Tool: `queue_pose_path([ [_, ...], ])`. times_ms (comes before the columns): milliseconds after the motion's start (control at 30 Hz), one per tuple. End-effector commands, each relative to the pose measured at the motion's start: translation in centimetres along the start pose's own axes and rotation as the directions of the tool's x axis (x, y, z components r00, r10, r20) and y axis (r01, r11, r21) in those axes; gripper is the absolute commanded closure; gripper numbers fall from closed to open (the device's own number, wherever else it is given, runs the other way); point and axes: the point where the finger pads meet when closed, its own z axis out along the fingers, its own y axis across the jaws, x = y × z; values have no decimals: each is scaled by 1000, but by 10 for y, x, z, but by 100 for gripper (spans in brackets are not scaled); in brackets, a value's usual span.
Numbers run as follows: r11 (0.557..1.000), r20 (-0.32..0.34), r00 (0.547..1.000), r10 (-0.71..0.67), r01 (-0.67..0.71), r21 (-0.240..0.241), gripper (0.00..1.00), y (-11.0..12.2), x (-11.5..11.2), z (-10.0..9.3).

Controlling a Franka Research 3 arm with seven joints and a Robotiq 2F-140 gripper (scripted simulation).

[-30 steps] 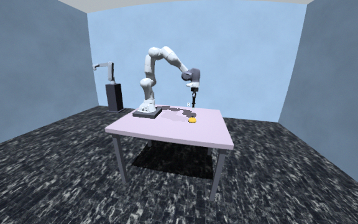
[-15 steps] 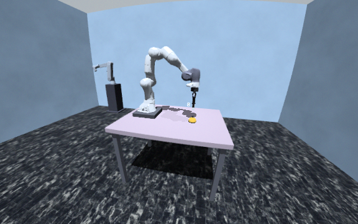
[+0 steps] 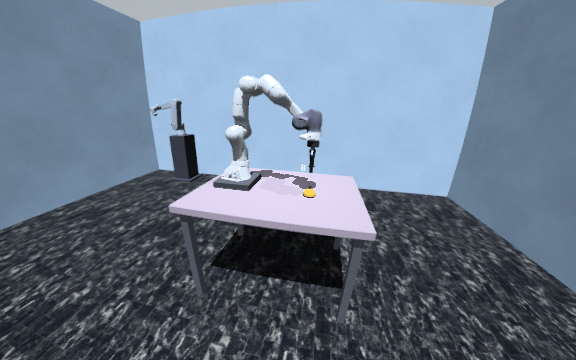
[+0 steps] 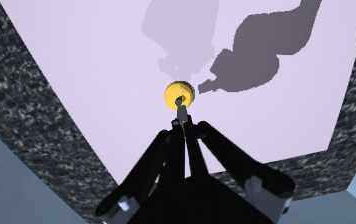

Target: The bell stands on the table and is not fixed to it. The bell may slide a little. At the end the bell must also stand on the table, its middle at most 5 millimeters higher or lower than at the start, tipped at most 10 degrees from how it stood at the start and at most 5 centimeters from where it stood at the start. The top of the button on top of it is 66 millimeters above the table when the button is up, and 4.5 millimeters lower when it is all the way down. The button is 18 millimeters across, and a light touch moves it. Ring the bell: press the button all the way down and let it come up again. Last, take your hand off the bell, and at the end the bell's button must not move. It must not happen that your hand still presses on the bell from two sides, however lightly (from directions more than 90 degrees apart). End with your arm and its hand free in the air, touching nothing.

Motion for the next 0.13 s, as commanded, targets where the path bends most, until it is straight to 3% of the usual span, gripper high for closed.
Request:
queue_pose_path([
  [0, 1000, 0, 1000, -1, 1, 2, 100, 0, 0, -1],
  [100, 1000, 0, 1000, -1, 1, 2, 100, 0, 0, -1],
])
